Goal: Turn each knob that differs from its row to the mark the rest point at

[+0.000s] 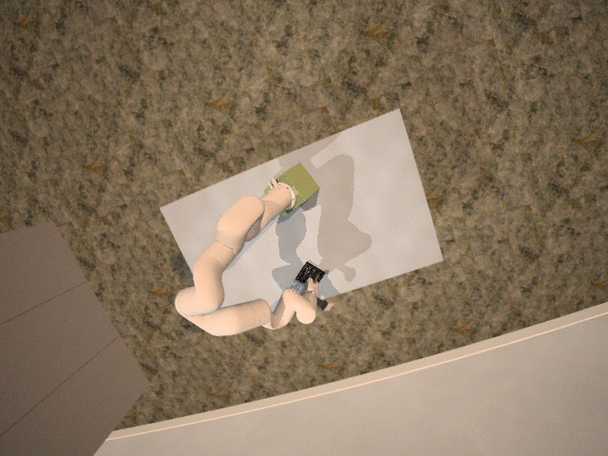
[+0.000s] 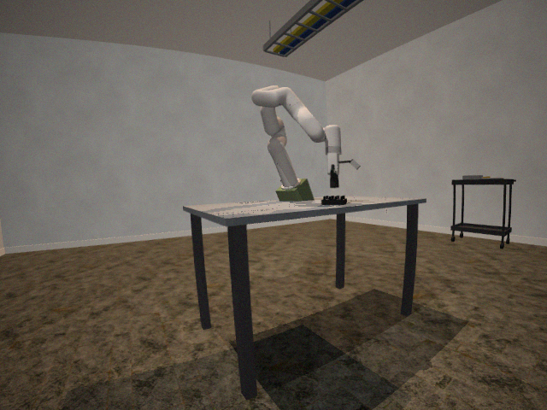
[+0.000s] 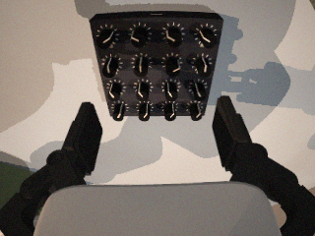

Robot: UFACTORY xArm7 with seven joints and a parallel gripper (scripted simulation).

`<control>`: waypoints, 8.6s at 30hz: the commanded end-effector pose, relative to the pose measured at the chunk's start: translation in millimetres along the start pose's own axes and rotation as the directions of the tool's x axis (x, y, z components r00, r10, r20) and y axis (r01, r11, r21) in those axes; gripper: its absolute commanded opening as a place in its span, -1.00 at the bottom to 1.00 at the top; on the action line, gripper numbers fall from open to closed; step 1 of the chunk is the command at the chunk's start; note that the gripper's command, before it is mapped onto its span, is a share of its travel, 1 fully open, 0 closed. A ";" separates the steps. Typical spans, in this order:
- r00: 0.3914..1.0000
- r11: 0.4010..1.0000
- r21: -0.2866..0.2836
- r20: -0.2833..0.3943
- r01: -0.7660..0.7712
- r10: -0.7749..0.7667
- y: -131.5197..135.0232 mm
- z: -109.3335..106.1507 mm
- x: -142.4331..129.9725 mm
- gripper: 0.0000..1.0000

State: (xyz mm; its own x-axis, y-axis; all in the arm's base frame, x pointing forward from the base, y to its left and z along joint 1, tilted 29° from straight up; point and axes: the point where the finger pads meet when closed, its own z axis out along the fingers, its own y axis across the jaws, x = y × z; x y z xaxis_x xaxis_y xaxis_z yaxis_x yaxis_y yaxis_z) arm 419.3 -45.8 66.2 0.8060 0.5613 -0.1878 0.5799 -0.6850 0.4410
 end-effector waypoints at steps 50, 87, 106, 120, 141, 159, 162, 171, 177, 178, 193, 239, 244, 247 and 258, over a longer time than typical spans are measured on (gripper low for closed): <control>1.000 1.000 -0.001 -0.003 0.000 0.000 0.3 -1.1 1.4 1.00; 1.000 1.000 -0.001 -0.003 0.000 0.000 -0.4 -1.0 -16.9 1.00; 1.000 1.000 -0.001 -0.003 0.000 0.000 -1.6 -0.8 -46.0 1.00; 1.000 1.000 -0.001 -0.003 0.000 0.000 -1.9 -0.7 -51.7 1.00; 1.000 1.000 -0.001 -0.003 0.000 0.000 -1.9 -0.7 -51.7 1.00; 1.000 1.000 -0.001 -0.003 0.000 0.000 -1.9 -0.7 -51.7 1.00; 1.000 1.000 -0.001 -0.003 0.000 0.000 -1.9 -0.7 -51.7 1.00; 1.000 1.000 -0.001 -0.003 0.000 0.000 -1.9 -0.7 -51.7 1.00; 1.000 1.000 -0.001 -0.003 0.000 0.000 -1.9 -0.7 -51.7 1.00; 1.000 1.000 -0.001 -0.003 0.000 0.000 -1.9 -0.7 -51.7 1.00; 1.000 1.000 -0.001 -0.003 0.000 0.000 -1.9 -0.7 -51.7 1.00; 0.657 0.657 -0.003 -0.002 -0.754 0.754 -13.5 -11.1 -5.3 1.00; 0.552 0.552 -0.003 -0.002 -0.834 0.834 -16.4 -12.8 2.2 1.00; 0.489 0.489 -0.002 -0.003 -0.872 0.872 -18.3 -13.7 6.4 1.00; 0.229 0.229 0.000 -0.003 -0.973 0.973 -26.0 -17.2 22.4 1.00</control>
State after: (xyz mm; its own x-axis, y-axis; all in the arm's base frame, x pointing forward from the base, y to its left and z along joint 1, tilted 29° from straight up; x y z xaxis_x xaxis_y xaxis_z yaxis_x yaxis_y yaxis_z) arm 416.4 -13.8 66.0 0.8116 -0.4707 0.3460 -0.5737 -0.7542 0.3196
